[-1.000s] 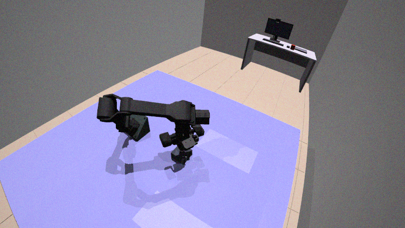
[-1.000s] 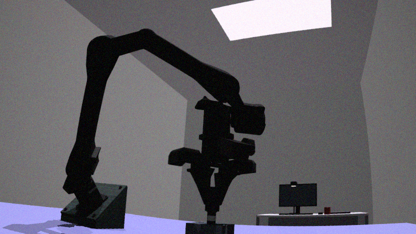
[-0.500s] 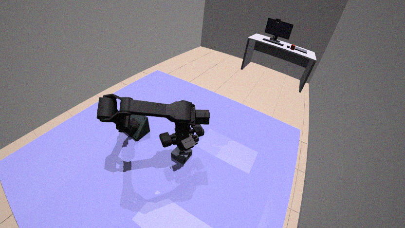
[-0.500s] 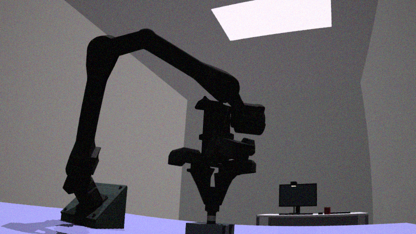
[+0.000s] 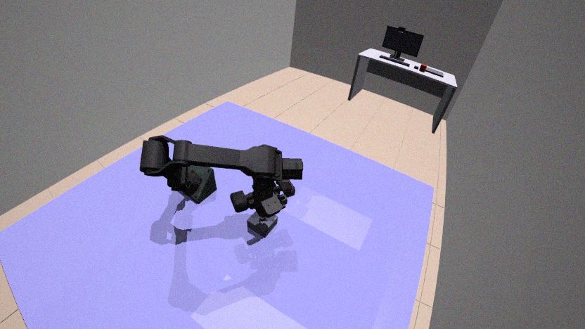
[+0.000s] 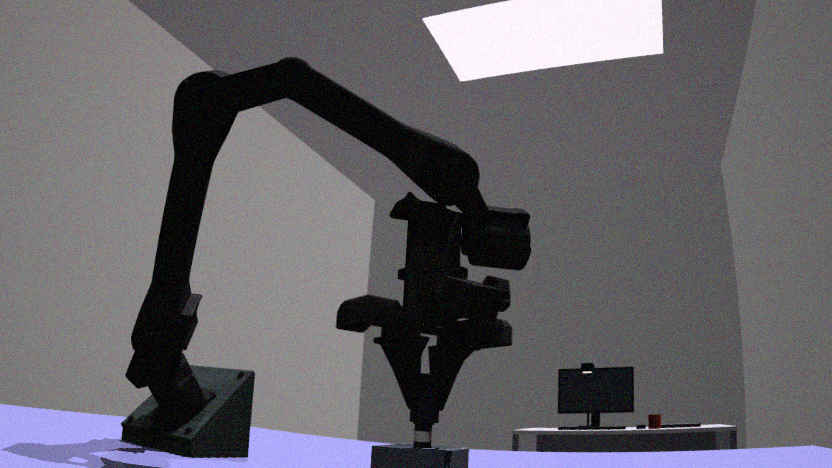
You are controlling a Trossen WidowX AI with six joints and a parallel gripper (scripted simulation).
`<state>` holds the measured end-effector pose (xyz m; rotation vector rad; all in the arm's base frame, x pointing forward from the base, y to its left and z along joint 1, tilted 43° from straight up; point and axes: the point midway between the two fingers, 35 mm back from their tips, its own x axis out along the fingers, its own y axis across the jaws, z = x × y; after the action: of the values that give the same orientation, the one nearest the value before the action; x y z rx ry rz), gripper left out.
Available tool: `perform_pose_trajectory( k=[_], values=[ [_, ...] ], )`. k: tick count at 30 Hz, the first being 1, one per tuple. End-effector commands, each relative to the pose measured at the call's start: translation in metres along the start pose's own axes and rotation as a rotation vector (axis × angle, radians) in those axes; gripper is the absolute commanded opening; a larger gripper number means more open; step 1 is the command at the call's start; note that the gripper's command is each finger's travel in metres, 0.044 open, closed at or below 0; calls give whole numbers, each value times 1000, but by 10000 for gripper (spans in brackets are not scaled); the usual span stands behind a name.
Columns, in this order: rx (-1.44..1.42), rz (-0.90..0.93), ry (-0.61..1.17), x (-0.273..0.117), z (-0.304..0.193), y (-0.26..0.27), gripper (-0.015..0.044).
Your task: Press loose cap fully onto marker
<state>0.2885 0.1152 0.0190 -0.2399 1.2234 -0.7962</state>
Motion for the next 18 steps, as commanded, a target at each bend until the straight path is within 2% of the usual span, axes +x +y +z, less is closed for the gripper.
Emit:
perform_pose_trajectory(
  k=[1,10,13,18],
  values=[
    [0,0,0,0,0,0,210],
    [0,0,0,0,0,0,440],
    [0,1,0,-8,1,1,440],
    [-1,2,2,-67,0,1,440]
  ],
)
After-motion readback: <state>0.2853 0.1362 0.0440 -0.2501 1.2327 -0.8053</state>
